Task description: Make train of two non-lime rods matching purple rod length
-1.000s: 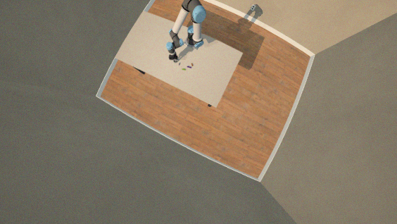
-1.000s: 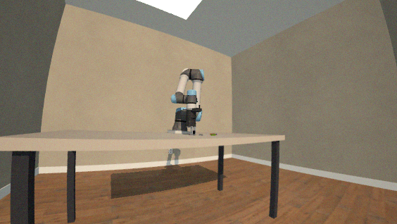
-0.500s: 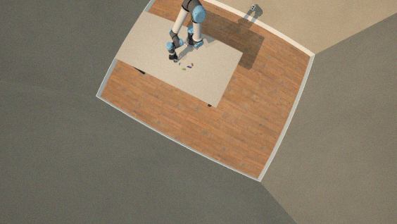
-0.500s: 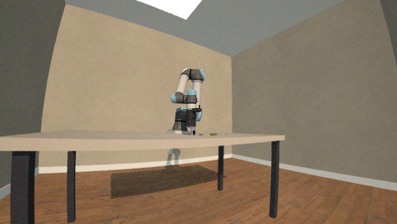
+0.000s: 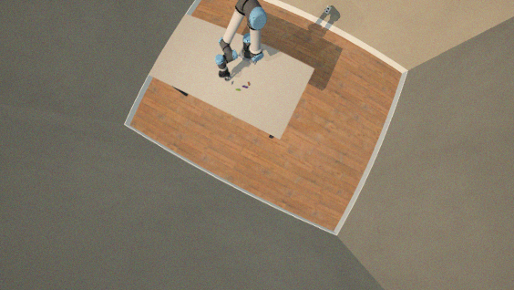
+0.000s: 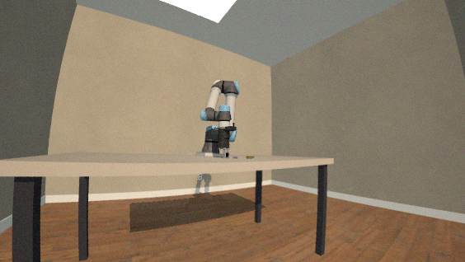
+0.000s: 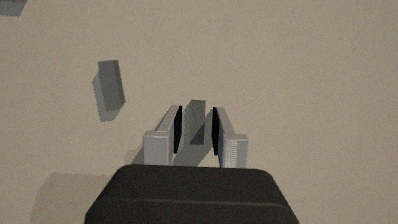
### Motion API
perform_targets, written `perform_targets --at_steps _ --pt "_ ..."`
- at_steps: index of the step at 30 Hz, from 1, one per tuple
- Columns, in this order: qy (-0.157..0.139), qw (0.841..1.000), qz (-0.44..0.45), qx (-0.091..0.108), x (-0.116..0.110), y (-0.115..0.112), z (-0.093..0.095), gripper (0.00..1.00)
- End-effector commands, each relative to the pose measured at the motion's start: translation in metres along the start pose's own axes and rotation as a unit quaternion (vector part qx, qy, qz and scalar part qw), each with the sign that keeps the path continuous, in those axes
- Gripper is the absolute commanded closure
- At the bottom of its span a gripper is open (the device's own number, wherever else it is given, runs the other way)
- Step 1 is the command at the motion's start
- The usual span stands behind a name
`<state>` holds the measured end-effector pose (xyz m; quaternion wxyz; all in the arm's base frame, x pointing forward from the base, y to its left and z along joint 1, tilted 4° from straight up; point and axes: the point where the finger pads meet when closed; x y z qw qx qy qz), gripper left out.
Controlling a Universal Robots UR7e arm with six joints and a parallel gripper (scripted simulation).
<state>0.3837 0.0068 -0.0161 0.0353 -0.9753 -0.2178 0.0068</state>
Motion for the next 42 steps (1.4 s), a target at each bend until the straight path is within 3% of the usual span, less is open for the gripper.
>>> perform_targets --at_steps 1,42 --pt "0.000 1.000 0.000 0.000 0.0003 0.0003 -0.0003 0.76" --pt "0.000 1.000 0.000 0.000 0.0003 0.0003 -0.0041 0.76"
Point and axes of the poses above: the point where the finger pads meet when closed, its own z axis out along the fingers, its own y axis across the jaws, x = y × z, and after that the axes turned 1 degree about z, right-handed
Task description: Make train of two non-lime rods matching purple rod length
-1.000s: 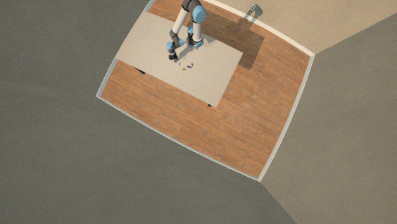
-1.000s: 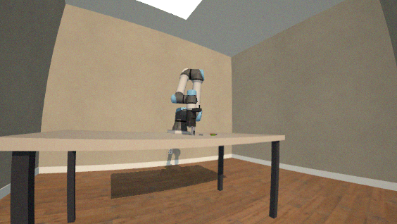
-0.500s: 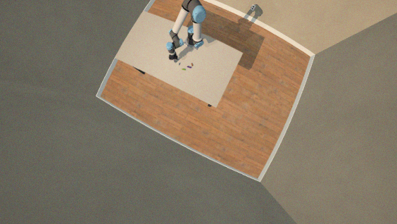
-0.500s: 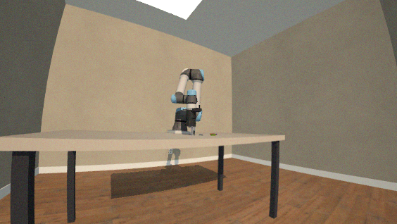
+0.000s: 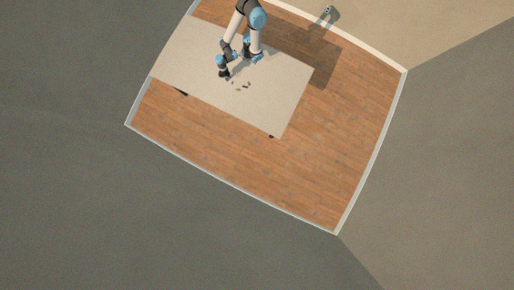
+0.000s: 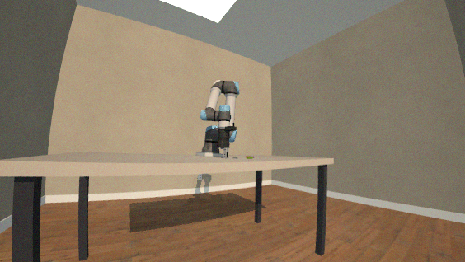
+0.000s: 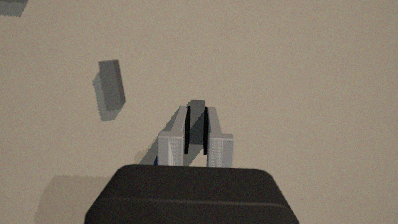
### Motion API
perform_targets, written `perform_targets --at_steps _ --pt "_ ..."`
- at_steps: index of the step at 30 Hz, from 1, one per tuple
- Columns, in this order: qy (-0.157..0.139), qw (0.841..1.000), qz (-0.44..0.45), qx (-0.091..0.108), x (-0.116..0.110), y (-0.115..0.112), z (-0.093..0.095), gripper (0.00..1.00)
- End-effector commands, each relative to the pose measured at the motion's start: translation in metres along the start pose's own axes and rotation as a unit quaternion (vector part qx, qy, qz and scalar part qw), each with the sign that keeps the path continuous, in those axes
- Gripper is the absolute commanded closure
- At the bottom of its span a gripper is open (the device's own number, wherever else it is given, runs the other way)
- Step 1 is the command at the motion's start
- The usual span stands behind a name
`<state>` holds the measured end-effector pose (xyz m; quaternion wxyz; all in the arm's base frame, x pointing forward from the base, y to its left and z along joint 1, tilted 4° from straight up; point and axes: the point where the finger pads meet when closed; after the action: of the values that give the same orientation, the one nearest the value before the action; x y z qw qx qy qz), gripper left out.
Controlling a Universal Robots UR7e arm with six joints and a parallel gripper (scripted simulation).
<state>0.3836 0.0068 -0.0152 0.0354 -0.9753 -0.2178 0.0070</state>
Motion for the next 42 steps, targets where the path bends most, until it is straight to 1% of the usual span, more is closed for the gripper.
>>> perform_targets --at_steps 1,6,12,14,19,23,27,38,42 --pt "0.001 1.000 0.000 -0.001 0.000 0.000 -0.005 0.76" --pt "0.001 1.000 0.000 -0.001 0.000 0.000 -0.022 0.76" --pt "0.001 1.000 0.000 -0.001 0.000 0.000 -0.055 0.76" --pt "0.001 1.000 0.000 -0.001 0.000 0.000 -0.055 0.76" --pt "0.001 1.000 0.000 -0.001 0.000 0.000 -0.081 0.76" --pt "0.001 1.000 0.000 -0.001 0.000 0.000 -0.094 0.76" --pt "0.001 1.000 0.000 -0.001 0.000 0.000 -0.099 0.76" --pt "0.001 1.000 0.000 -0.001 0.000 0.000 -0.100 0.76" --pt "0.001 1.000 0.021 -0.001 -0.003 0.004 -0.100 0.76"
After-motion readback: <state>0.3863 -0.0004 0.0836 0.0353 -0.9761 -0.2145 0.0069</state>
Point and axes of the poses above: the point where the finger pads meet when closed, its own z axis out along the fingers, its own y axis across the jaws, x = y × z, and after that the axes turned 1 degree about z, right-handed
